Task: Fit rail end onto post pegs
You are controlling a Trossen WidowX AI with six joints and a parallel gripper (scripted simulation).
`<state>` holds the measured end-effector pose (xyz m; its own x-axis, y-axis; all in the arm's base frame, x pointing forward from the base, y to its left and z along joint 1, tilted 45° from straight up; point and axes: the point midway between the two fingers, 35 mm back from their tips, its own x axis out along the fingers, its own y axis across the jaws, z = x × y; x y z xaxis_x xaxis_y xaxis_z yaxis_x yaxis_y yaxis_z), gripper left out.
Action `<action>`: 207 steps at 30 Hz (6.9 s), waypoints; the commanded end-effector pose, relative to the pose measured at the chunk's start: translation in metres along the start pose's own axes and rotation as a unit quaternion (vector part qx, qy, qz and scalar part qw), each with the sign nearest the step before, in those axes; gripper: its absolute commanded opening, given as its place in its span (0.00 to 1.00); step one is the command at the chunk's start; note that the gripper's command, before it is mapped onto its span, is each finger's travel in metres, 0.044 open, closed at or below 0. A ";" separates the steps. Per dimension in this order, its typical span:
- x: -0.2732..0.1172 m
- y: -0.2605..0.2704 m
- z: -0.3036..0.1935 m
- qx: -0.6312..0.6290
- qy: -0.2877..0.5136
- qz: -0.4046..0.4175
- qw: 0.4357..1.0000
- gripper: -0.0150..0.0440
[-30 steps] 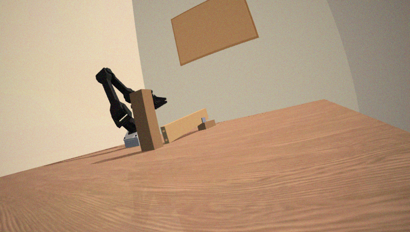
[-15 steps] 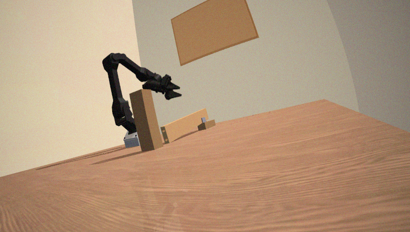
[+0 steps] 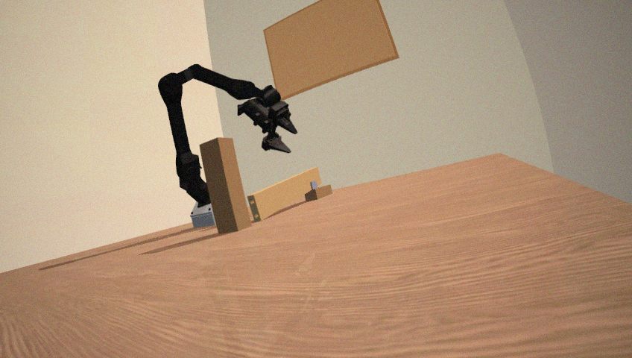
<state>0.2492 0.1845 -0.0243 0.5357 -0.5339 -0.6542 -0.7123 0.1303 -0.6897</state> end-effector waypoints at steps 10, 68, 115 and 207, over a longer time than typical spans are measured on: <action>0.063 -0.085 -0.124 -0.222 0.123 0.184 0.950 1.00; 0.126 -0.075 -0.217 -0.308 0.121 0.293 0.897 1.00; 0.129 -0.072 -0.219 -0.308 0.121 0.293 0.897 0.25; 0.107 -0.085 -0.208 -0.308 0.121 0.293 0.897 0.25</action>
<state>0.2725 -0.0588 0.0284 -0.0750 -0.7024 -0.7079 -0.9947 0.0023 0.1031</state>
